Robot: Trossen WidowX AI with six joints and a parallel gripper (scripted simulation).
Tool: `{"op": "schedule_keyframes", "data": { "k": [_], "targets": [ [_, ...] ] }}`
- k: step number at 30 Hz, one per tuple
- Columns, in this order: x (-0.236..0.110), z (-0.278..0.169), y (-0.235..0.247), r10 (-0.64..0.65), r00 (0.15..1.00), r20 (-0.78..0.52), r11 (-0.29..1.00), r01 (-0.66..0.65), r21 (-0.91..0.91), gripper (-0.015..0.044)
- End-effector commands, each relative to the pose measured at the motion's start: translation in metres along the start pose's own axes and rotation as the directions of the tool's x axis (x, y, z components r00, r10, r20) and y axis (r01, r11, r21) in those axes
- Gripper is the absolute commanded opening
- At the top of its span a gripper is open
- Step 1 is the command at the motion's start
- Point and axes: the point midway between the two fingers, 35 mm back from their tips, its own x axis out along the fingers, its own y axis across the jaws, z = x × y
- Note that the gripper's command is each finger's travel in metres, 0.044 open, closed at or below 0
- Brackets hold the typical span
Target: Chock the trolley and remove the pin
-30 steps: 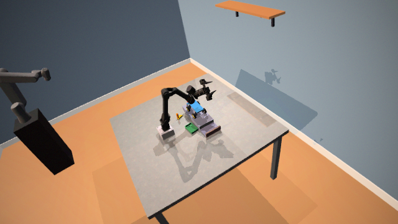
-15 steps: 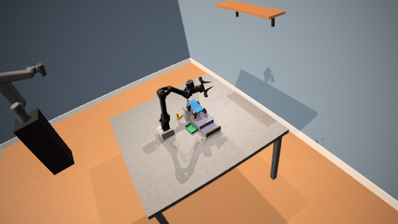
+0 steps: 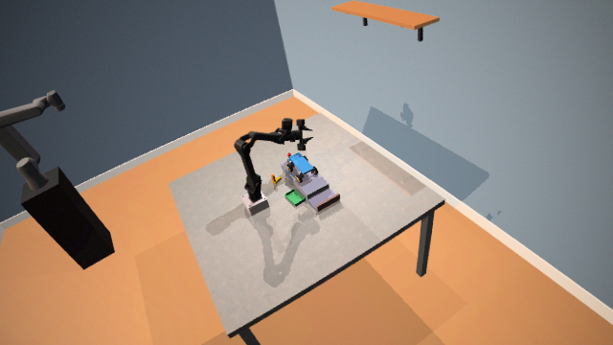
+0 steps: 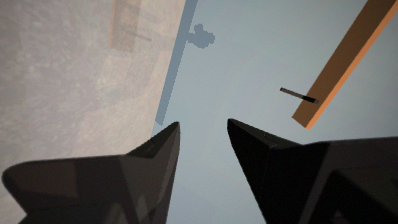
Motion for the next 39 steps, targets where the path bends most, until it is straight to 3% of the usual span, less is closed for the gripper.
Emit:
{"op": "schedule_keyframes", "data": {
  "k": [1, 12, 21, 28, 39],
  "targets": [
    [-0.019, 0.03, 0.007, 0.085, 0.989, 0.121, 0.995, -0.091, 0.046, 0.019],
    [-0.084, 0.095, 0.059, 0.385, 0.849, 0.362, 0.903, -0.427, 0.042, 0.019],
    [-0.16, 0.111, 0.128, 0.694, 0.597, 0.402, 0.688, -0.715, -0.127, 0.019],
    [-0.222, 0.103, 0.166, 0.865, 0.367, 0.341, 0.464, -0.843, -0.271, 0.019],
    [-0.217, 0.107, 0.179, 0.869, 0.361, 0.339, 0.458, -0.845, -0.275, 0.019]
  ]
}}
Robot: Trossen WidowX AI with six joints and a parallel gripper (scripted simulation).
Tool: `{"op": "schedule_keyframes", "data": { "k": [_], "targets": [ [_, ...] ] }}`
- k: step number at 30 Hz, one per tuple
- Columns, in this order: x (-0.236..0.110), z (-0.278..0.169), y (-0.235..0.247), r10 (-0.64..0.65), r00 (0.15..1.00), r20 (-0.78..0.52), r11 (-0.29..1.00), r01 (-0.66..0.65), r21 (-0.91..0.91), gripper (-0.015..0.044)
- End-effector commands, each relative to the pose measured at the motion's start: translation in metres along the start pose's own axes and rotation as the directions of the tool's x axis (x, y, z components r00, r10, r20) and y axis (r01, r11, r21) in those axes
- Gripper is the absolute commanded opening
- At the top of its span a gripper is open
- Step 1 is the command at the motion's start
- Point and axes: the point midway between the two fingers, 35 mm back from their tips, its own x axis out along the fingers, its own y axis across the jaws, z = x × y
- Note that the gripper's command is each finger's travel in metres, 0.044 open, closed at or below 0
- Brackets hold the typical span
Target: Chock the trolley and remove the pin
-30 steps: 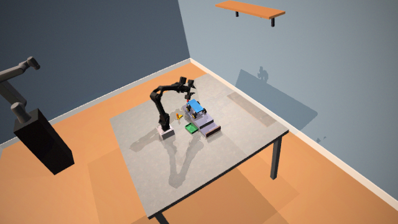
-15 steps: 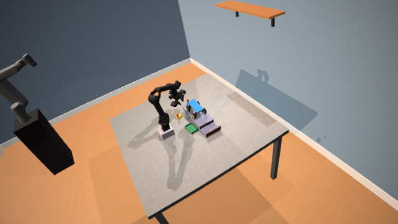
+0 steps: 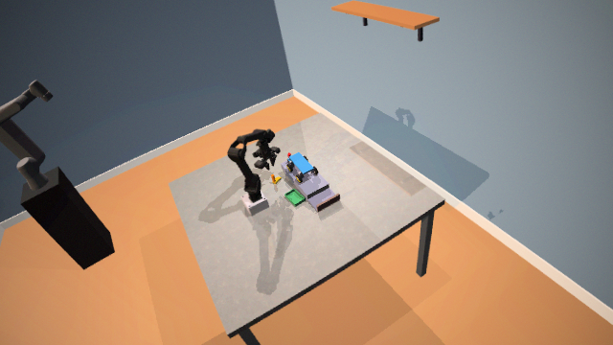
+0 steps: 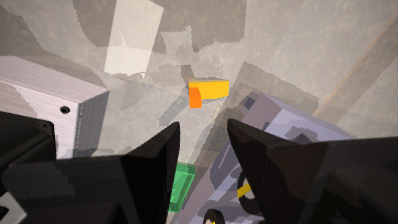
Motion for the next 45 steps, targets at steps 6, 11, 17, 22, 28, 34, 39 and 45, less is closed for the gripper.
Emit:
{"op": "schedule_keyframes", "data": {
  "k": [6, 11, 17, 22, 28, 34, 39, 45],
  "targets": [
    [0.029, 0.0, 0.002, 0.011, 1.0, 0.003, 1.0, -0.011, 0.004, 0.019],
    [0.041, 0.001, 0.004, 0.011, 1.0, 0.003, 1.0, -0.011, 0.004, 0.019],
    [0.044, 0.001, 0.004, 0.011, 1.0, 0.003, 1.0, -0.011, 0.004, 0.019],
    [0.053, 0.001, 0.003, 0.011, 1.0, 0.003, 1.0, -0.011, 0.004, 0.019],
    [0.062, 0.001, 0.003, 0.011, 1.0, 0.003, 1.0, -0.011, 0.004, 0.019],
    [0.071, 0.001, 0.004, 0.011, 1.0, 0.003, 1.0, -0.011, 0.004, 0.019],
    [0.071, 0.001, 0.004, 0.011, 1.0, 0.003, 1.0, -0.011, 0.004, 0.019],
    [0.079, 0.001, 0.004, 0.011, 1.0, 0.003, 1.0, -0.011, 0.004, 0.019]
  ]
}}
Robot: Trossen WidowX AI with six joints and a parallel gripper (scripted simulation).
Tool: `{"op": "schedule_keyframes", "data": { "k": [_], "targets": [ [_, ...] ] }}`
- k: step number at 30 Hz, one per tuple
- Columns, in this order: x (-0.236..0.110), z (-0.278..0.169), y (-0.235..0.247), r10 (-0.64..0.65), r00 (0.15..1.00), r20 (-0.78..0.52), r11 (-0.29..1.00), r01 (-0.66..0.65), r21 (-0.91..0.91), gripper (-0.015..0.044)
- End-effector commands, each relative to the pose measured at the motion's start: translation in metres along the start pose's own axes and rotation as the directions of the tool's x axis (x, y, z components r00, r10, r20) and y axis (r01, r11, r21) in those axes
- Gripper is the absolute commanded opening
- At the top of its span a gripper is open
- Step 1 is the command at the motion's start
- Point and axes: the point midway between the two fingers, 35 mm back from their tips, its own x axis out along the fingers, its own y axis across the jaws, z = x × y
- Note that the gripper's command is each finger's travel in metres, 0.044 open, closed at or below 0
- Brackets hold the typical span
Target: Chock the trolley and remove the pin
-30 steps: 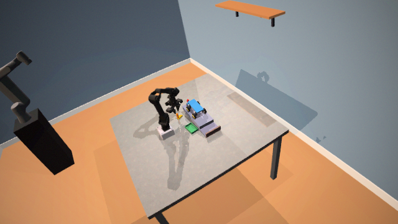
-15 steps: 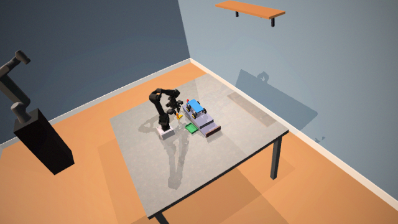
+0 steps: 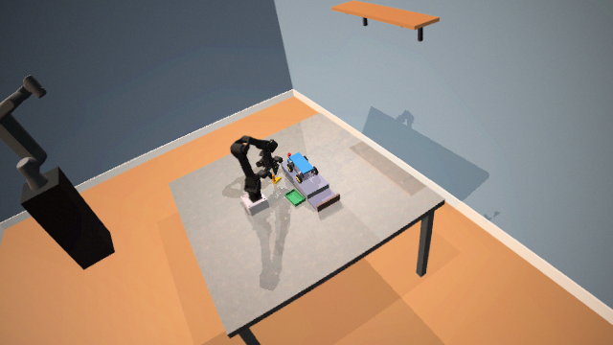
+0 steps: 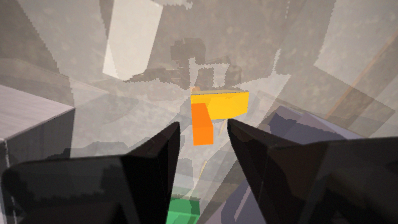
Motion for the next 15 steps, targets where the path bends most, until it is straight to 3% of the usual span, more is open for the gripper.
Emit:
{"op": "schedule_keyframes", "data": {
  "k": [1, 13, 15],
  "targets": [
    [0.007, 0.0, 0.001, 0.008, 1.0, 0.003, 1.0, -0.008, -0.006, 0.019],
    [0.023, 0.0, 0.002, 0.008, 1.0, 0.003, 1.0, -0.008, -0.006, 0.019],
    [0.019, 0.0, 0.001, 0.003, 1.0, -0.001, 1.0, -0.003, 0.0, 0.0137]
  ]
}}
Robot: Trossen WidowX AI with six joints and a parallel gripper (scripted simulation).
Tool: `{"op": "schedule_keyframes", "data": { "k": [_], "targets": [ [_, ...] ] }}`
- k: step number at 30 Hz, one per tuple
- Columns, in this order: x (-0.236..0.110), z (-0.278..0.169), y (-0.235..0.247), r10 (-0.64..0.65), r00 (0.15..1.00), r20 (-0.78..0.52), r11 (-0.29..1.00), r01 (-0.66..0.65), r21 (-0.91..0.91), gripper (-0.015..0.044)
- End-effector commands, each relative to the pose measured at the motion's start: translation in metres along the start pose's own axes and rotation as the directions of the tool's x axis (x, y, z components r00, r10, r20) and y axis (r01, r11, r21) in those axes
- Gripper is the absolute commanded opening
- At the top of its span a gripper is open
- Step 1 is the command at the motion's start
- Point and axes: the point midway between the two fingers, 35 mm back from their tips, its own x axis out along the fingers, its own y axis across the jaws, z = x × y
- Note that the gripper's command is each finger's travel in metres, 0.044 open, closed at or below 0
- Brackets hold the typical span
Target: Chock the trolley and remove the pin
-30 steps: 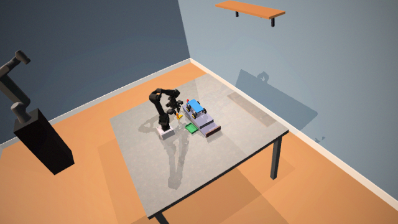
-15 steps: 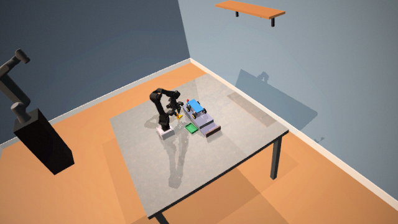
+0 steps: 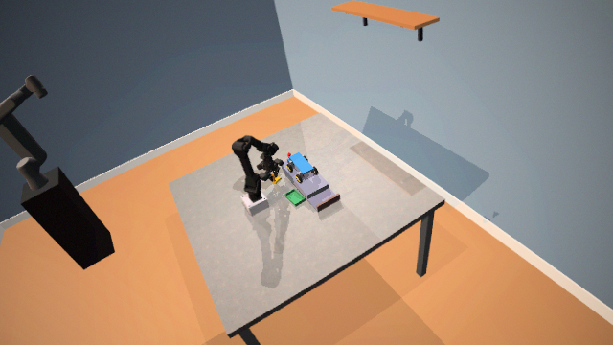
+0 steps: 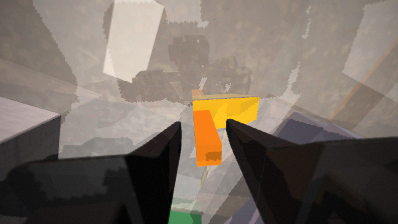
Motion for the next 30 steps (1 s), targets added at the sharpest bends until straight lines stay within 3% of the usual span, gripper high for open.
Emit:
{"op": "schedule_keyframes", "data": {
  "k": [1, 3, 11, 30],
  "targets": [
    [-0.001, 0.0, 0.0, -0.001, 1.0, 0.0, 1.0, 0.001, 0.0, 0.0111],
    [-0.001, 0.0, 0.0, -0.001, 1.0, 0.0, 1.0, 0.001, 0.0, 0.0059],
    [-0.002, 0.0, 0.0, -0.001, 1.0, 0.001, 1.0, 0.001, 0.0, 0.0],
    [-0.064, -0.003, 0.005, 0.003, 1.0, 0.004, 1.0, -0.003, -0.006, 0.0]
  ]
}}
